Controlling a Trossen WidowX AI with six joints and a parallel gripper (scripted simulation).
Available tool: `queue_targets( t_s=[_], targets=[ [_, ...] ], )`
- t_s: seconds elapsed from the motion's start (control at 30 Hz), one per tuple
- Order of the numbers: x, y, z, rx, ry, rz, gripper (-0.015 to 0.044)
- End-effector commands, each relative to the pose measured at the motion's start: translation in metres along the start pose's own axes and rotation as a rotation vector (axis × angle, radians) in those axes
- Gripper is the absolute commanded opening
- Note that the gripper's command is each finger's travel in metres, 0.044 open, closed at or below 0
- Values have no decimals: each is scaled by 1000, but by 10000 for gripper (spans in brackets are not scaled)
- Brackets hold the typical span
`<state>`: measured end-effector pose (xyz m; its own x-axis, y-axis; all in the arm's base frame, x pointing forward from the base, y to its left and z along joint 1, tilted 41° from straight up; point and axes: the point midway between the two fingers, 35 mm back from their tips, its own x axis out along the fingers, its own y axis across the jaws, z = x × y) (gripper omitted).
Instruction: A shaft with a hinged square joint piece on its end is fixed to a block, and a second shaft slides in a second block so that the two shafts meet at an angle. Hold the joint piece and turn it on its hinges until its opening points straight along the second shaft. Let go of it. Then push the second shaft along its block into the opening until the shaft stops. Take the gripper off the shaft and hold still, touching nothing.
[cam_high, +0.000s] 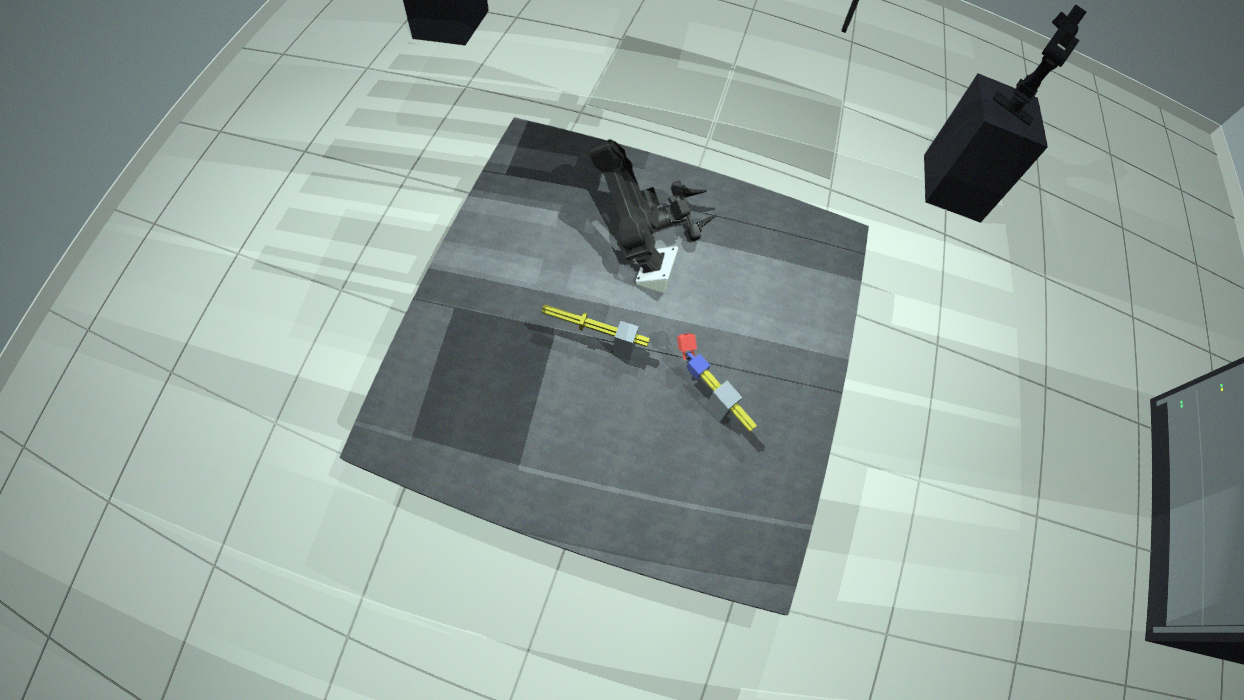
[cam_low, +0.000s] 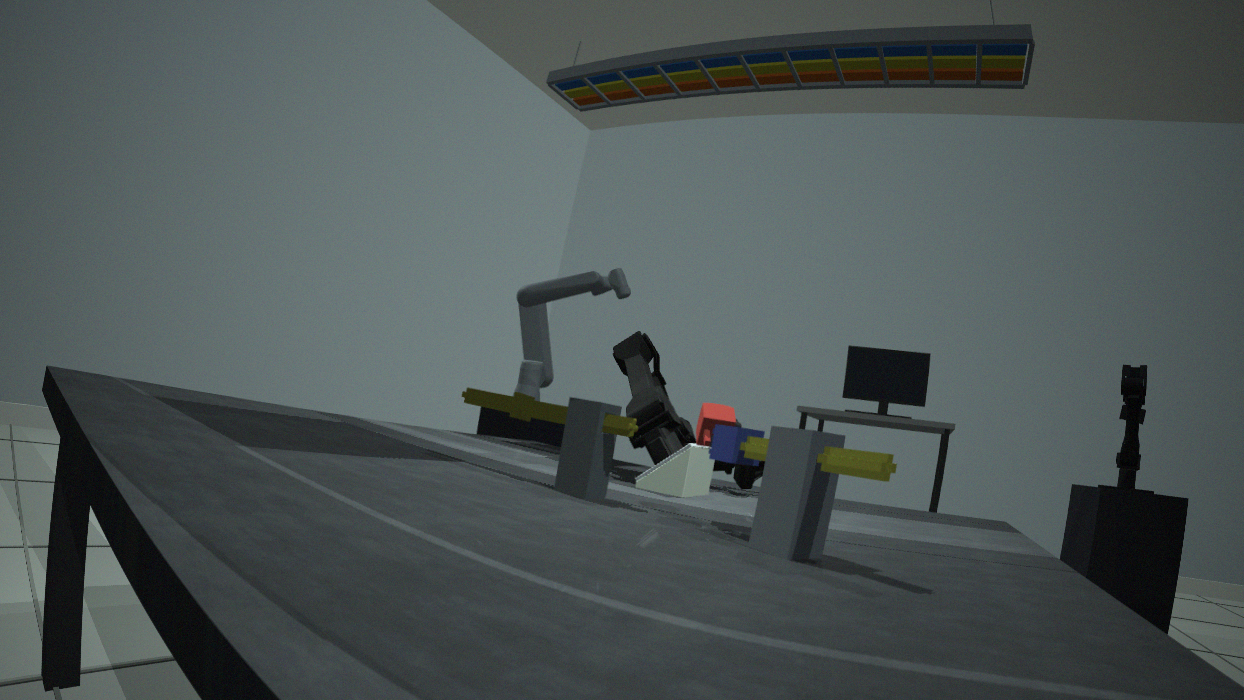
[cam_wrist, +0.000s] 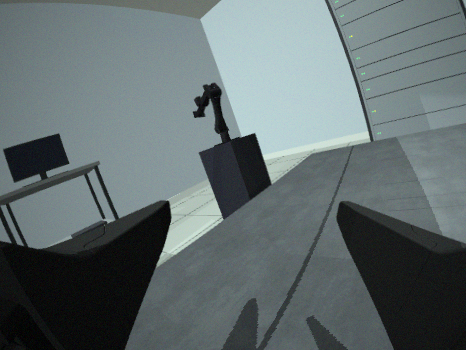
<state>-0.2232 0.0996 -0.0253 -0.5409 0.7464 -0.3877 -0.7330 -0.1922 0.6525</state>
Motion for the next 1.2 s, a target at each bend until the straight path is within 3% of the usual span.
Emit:
queue_targets(
  t_s=[0.0,0.4,0.7,1.17],
  targets=[
    [0,0,1,2,-5,0,426],
    [6,18,33,122,-305,2,440],
    [6,22,30,114,-292,11,440],
    [2,70,-6,24,-148,129,440]
  ],
)
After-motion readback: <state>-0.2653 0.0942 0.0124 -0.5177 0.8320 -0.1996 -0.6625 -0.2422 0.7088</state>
